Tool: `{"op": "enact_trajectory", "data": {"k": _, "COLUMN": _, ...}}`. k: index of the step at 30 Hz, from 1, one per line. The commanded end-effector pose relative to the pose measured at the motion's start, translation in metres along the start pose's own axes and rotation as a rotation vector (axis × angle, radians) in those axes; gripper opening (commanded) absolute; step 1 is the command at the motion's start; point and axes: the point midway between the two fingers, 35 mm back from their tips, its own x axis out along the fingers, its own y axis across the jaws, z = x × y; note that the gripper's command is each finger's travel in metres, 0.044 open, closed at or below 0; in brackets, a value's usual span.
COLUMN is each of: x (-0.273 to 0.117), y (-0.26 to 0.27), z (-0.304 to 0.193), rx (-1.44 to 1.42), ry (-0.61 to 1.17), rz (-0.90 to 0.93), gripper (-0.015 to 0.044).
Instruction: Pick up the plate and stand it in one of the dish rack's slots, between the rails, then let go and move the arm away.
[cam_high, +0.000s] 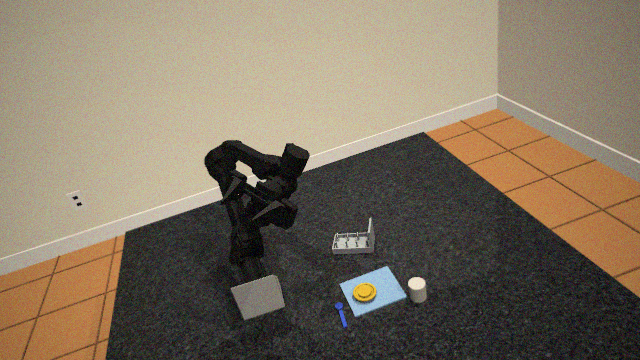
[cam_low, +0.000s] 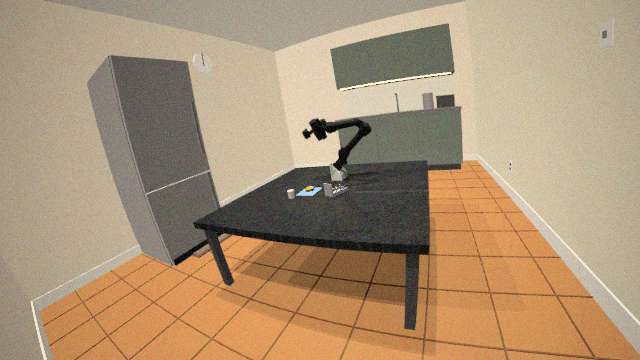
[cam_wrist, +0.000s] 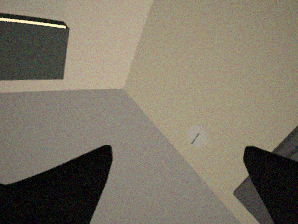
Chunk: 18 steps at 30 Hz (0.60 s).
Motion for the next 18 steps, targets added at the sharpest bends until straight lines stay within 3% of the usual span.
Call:
{"op": "enact_trajectory", "data": {"k": 1, "x": 0.000, "y": 0.000, "z": 0.000, "rx": 0.002, "ry": -0.001, "rz": -0.002, "gripper": 0.0400}}
{"op": "enact_trajectory", "data": {"k": 18, "x": -0.010, "y": -0.063, "z": 0.001, "rx": 0.198, "ry": -0.152, "rz": -0.290, "gripper": 0.0400}}
